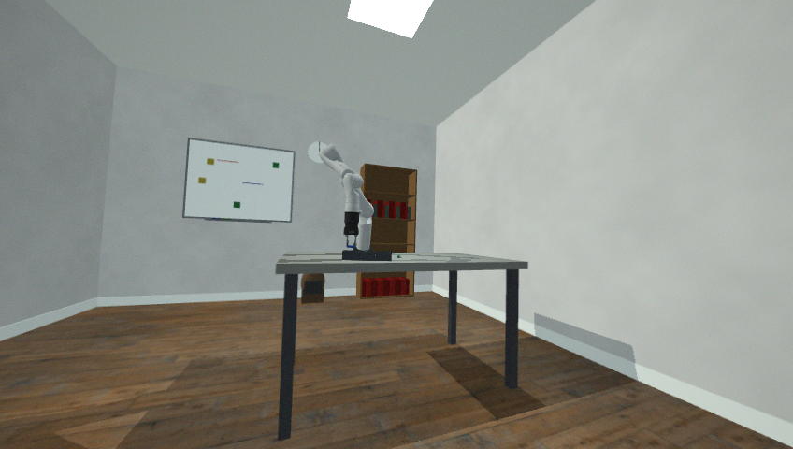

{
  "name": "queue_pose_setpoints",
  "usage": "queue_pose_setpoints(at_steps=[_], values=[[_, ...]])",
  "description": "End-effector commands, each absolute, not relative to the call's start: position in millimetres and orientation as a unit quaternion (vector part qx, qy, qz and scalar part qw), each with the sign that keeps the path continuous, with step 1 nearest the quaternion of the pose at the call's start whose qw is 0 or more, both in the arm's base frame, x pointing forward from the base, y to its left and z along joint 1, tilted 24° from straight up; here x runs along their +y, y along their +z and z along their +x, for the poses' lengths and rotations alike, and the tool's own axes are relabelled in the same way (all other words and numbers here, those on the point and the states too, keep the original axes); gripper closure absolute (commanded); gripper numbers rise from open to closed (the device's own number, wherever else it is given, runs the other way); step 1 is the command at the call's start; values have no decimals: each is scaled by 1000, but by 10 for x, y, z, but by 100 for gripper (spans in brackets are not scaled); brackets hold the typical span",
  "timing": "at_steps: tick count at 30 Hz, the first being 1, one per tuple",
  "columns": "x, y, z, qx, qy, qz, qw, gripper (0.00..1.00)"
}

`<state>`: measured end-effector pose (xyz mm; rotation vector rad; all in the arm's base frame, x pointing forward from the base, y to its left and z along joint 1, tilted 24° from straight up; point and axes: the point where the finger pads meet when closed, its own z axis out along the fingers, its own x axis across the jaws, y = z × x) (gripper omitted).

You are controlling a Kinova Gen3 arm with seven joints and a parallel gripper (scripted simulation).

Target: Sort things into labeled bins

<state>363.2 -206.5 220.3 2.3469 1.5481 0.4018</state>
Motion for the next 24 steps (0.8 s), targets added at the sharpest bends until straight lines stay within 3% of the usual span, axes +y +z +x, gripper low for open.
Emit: queue_pose_setpoints(at_steps=[1,24], values=[[-2055,2145,3681,539,143,816,152,30],[-2056,1872,3805,539,142,816,153,30]])
